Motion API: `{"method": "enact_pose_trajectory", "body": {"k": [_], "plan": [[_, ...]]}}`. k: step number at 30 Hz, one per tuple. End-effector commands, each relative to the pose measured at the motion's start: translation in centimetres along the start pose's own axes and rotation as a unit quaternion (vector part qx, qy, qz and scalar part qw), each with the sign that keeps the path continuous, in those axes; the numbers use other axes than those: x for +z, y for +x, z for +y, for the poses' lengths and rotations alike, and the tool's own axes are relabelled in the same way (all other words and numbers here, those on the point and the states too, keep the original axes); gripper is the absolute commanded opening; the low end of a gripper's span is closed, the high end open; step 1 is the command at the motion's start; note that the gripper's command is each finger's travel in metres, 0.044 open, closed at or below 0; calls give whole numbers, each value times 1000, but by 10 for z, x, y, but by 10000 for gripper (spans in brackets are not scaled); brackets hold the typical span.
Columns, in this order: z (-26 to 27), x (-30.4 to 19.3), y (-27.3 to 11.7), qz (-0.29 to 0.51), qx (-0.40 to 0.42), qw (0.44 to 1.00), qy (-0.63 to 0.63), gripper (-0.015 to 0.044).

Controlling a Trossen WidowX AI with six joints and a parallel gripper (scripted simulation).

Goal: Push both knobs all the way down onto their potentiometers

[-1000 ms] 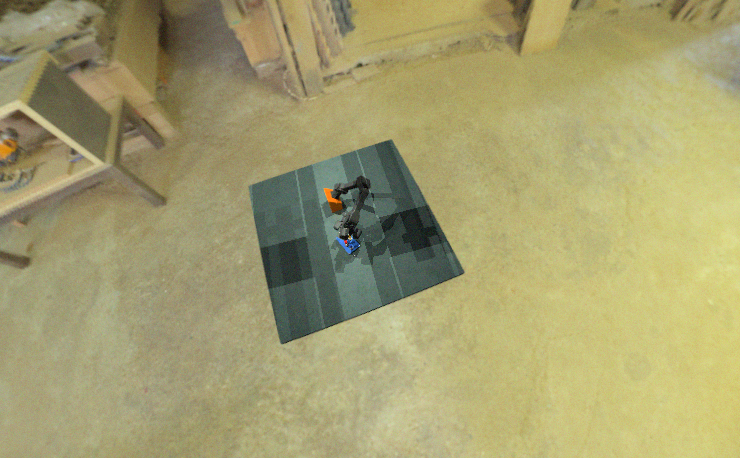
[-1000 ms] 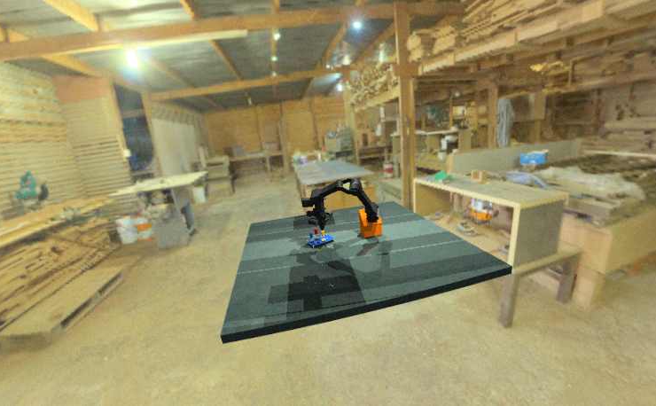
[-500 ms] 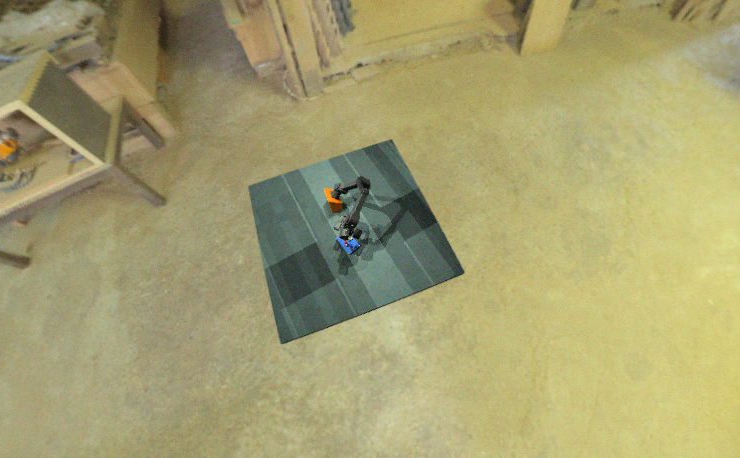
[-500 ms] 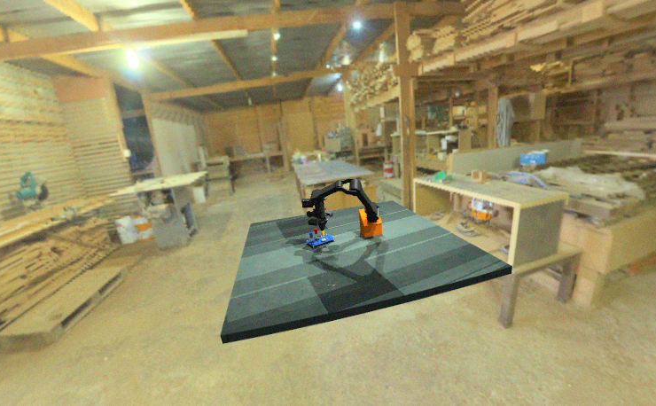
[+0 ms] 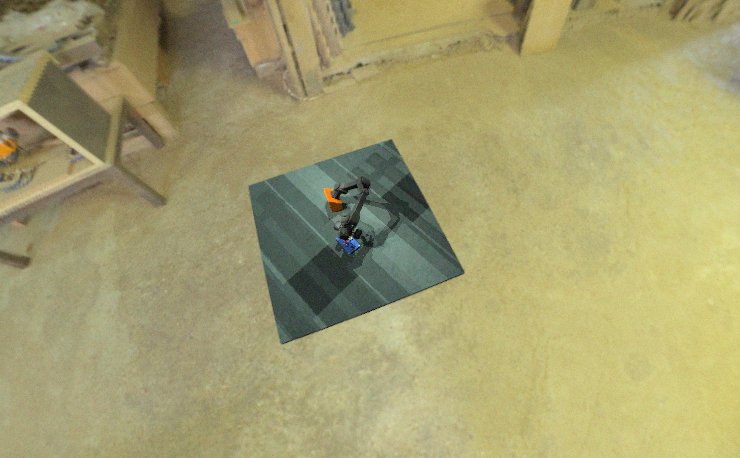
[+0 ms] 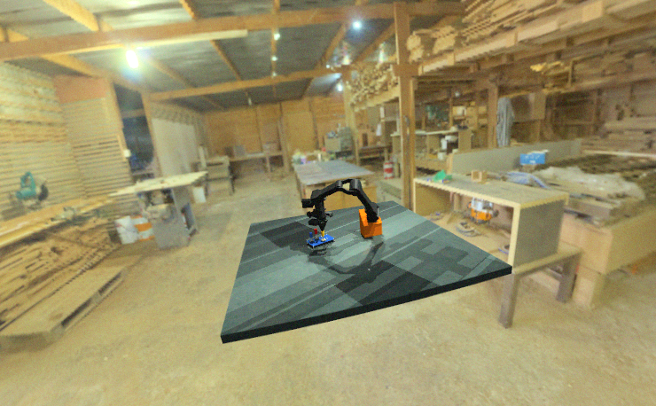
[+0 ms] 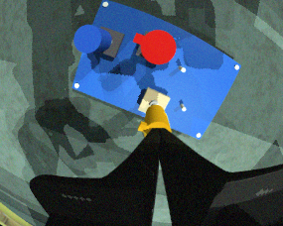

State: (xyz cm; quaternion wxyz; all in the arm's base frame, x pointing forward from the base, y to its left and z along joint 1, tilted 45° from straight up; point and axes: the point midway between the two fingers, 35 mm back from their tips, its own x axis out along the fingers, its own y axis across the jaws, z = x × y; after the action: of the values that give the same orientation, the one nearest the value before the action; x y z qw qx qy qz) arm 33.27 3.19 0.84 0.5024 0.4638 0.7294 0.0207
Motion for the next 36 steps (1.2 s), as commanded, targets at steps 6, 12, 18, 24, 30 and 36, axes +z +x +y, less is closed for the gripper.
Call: {"method": "enact_pose_trajectory", "body": {"k": [6, 12, 18, 24, 30, 36], "plan": [[0, 0, 0, 0, 1, 1000, 1, 0], [0, 0, 5, 0, 1, 1000, 1, 0], [0, 0, 6, 0, 1, 1000, 1, 0], [0, 0, 8, 0, 2, 1000, 1, 0], [0, 0, 12, 1, 2, 1000, 1, 0], [0, 0, 12, 1, 2, 1000, 1, 0]]}}
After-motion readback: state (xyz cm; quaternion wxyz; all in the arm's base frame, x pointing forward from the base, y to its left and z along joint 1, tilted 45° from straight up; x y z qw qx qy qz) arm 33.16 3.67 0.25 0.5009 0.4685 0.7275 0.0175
